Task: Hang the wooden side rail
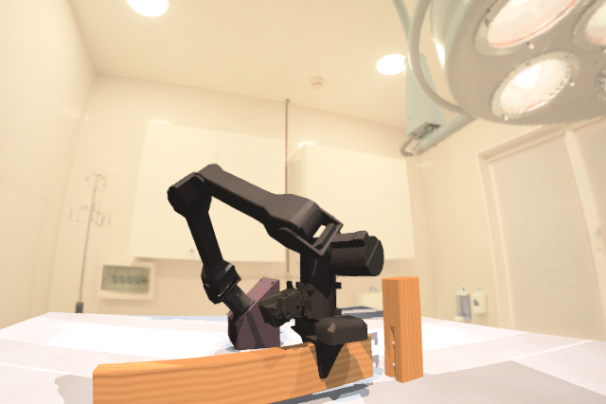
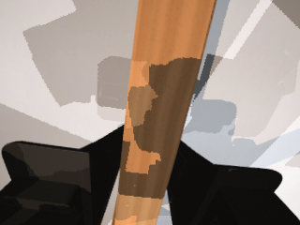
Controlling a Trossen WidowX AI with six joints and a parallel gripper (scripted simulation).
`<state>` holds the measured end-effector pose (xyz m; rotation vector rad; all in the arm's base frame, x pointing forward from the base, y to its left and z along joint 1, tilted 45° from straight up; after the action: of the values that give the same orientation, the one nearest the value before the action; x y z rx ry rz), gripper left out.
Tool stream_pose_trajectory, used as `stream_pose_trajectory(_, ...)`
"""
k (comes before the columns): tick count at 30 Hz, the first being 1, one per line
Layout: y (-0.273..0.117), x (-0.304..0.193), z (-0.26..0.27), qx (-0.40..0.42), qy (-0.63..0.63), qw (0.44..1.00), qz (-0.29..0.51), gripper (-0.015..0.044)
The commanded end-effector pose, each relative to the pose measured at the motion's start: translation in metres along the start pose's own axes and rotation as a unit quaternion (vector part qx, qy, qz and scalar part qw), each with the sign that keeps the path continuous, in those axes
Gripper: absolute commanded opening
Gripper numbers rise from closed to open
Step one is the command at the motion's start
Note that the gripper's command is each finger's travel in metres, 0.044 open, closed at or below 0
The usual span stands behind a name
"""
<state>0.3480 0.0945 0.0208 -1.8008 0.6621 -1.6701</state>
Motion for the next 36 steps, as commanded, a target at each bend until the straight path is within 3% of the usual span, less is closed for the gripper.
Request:
stream_pose_trajectory(1, -0.0028, -0.0037, -0.001, 0.005, -0.002, 1.0, 0.002, 0.0)
stream_pose_trajectory(36, -0.0044, -0.0071, -0.0007, 0.005, -0.002, 1.0, 0.002, 0.0)
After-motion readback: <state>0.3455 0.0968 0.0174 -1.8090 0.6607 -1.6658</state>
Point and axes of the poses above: the point midway between the two fingers, 35 mm back from their tips, its own y axis out along the fingers, its own z axis across the jaws, x = y × z, the point moved 9 cm from there along -y, back along the fingers, and after that the axes turned 4 degrees about -y, right-handed, at the moved point
